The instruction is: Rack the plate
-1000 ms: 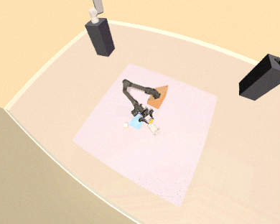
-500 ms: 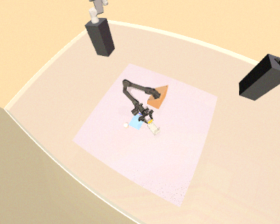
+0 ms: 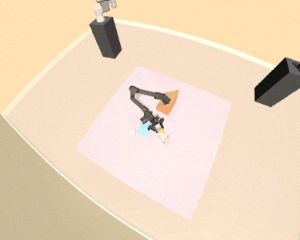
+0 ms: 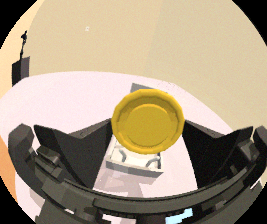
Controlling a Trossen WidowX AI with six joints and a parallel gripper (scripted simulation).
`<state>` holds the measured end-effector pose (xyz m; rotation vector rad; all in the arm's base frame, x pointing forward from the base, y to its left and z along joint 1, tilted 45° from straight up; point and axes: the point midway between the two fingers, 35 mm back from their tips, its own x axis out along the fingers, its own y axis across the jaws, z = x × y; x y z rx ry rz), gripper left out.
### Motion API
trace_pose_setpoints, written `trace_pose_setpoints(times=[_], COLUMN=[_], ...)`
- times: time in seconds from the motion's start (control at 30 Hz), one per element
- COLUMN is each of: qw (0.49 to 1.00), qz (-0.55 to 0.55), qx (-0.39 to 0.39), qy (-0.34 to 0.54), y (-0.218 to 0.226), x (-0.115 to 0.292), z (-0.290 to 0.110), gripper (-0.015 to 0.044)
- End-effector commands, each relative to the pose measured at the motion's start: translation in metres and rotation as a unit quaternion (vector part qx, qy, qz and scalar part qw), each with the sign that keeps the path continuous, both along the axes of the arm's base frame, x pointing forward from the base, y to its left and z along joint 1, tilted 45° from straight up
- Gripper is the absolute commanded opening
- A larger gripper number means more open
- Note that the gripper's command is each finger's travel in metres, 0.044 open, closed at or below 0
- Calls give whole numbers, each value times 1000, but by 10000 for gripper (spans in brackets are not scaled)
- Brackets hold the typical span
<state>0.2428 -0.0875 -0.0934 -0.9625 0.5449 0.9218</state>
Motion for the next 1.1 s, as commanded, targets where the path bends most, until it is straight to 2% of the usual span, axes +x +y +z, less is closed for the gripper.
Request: trace_pose_setpoints(times=[0.0, 0.23, 0.4, 0.83, 1.07], qw=[1000, 1000, 1000, 1000, 1000], qz=[-1, 0, 1, -2, 0], qx=[1, 0, -1, -2, -3], qy=[1, 0, -1, 1, 0], y=[1, 7, -7, -4, -4], x=[1, 10, 7, 7, 7], z=[-1, -9, -24, -20, -20], gripper=[0, 0, 0, 0, 184])
